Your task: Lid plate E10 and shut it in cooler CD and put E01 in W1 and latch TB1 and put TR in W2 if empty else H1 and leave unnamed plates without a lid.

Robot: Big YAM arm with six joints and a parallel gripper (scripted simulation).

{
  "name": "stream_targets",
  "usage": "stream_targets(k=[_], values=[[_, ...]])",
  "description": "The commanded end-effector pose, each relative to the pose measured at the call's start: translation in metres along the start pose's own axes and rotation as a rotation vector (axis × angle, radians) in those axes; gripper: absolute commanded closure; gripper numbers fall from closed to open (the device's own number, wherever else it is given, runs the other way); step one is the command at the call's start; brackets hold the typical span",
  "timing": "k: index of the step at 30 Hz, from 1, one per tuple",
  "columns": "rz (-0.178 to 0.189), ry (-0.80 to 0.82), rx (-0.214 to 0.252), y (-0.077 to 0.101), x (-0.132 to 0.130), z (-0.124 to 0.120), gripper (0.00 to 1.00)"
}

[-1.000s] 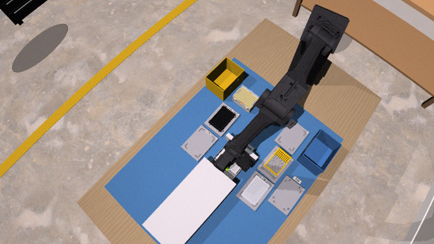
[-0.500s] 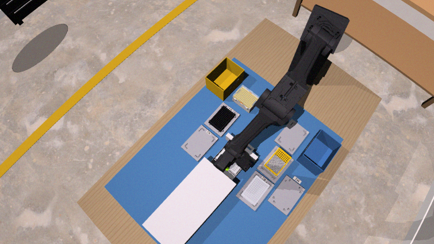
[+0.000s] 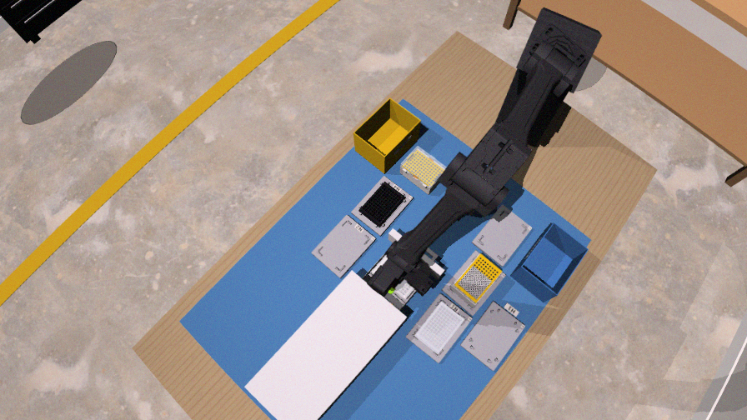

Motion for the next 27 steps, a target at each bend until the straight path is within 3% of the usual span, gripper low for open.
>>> stream_targets(k=[1, 27], values=[[-0.052, 0.001, 0.002, 0.016, -0.029, 0.003, 1.0], [-0.031, 0.003, 0.003, 0.01, -0.016, 0.0, 1.0]])
Point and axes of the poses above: the point where the finger pads meet when closed, its own y axis back along the fingers, its own x axis across the jaws, z = x × y, the point moved 5 cm from there along y, back along the fingers, and after that the axes turned 10 degrees about y, right-handed, at the moved point
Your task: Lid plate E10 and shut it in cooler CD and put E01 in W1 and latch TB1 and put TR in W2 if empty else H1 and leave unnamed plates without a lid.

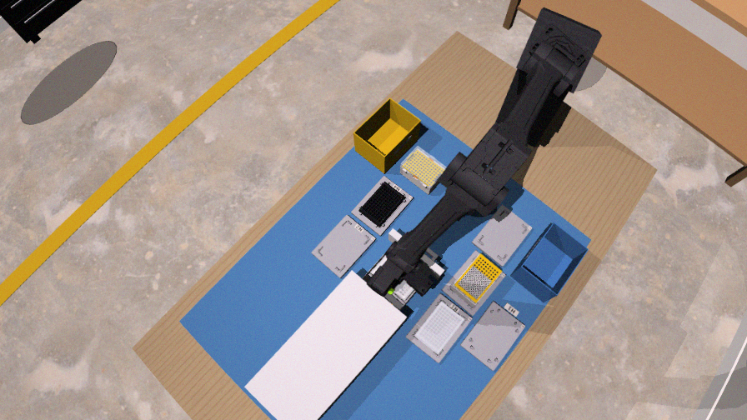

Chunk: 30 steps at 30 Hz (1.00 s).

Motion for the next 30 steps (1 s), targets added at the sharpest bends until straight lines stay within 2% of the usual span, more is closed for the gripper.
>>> stream_targets(k=[1, 26, 27, 30], values=[[-0.028, 0.002, 0.003, 0.0091, -0.0139, -0.0001, 1.0], [-0.028, 0.002, 0.003, 0.009, -0.0125, 0.0002, 1.0], [-0.042, 0.001, -0.002, 0.0137, -0.0157, 0.0081, 1.0], [-0.032, -0.001, -0.002, 0.0054, -0.0113, 0.0051, 1.0]])
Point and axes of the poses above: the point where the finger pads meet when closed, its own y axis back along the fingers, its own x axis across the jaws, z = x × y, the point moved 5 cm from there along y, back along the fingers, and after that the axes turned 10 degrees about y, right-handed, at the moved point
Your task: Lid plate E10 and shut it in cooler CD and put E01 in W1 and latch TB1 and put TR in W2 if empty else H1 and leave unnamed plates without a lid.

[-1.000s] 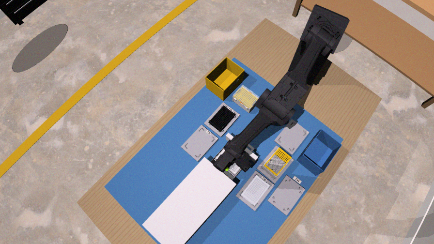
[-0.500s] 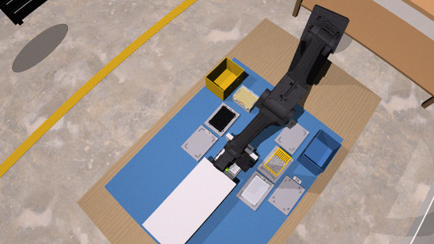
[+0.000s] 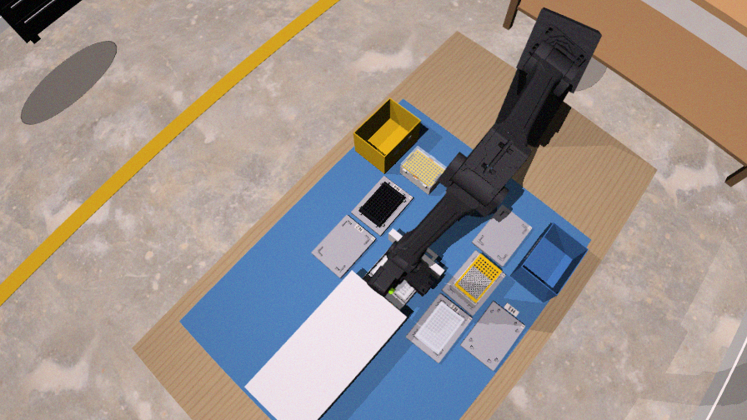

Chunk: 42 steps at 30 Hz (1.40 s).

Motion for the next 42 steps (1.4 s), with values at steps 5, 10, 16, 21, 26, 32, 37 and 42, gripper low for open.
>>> stream_targets(k=[5, 10, 16, 21, 26, 32, 37, 42], values=[[-0.027, -0.005, 0.001, -0.004, -0.01, 0.0, 1.0], [-0.047, -0.001, 0.002, 0.003, -0.02, 0.001, 1.0], [-0.03, -0.003, 0.0, -0.006, -0.013, 0.001, 1.0], [-0.032, -0.001, -0.002, -0.006, -0.013, 0.003, 1.0], [-0.037, -0.001, 0.0, -0.007, -0.016, 0.002, 1.0], [-0.038, -0.001, -0.001, -0.008, -0.017, 0.002, 1.0], [-0.037, -0.001, -0.001, -0.009, -0.016, 0.003, 1.0], [-0.031, -0.002, -0.001, -0.015, -0.013, 0.002, 1.0]])
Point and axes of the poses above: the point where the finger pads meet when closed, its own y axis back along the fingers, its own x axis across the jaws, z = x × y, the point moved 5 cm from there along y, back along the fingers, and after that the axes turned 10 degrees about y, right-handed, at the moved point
